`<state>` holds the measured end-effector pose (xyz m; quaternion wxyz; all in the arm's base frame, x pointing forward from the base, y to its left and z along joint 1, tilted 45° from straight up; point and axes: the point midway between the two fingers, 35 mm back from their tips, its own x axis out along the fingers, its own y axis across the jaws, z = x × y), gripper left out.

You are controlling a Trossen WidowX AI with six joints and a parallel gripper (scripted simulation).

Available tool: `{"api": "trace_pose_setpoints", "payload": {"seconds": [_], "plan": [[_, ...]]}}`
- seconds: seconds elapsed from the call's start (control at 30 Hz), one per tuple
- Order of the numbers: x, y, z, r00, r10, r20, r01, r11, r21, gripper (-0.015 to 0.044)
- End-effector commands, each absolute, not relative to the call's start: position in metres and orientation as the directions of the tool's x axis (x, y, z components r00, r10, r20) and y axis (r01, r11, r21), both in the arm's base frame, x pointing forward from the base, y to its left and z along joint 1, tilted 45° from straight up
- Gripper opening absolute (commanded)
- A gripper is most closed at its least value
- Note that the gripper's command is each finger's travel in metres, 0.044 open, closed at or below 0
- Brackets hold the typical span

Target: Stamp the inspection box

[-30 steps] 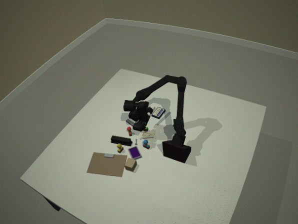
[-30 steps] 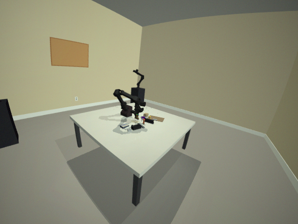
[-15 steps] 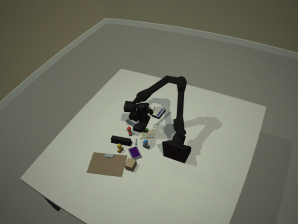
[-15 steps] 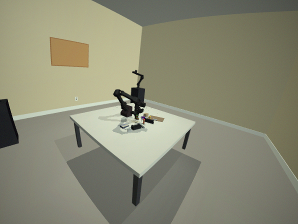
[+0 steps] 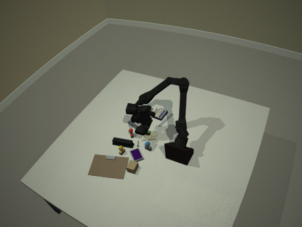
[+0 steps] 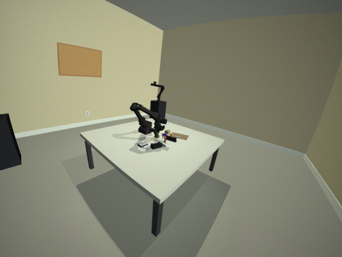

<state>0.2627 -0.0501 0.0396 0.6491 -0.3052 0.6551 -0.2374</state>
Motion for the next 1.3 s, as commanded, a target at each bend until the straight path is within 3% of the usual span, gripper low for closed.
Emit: {"api": "trace_pose_setpoints", "payload": {"seconds": [0.0, 1.27], "plan": [[0.261, -0.053, 0.037, 0.025, -0.712, -0.702, -0.099, 0.697, -0.710, 0.0000], [0.259, -0.068, 0.024, 0.027, -0.714, -0.700, -0.099, 0.694, -0.713, 0.0000]]}}
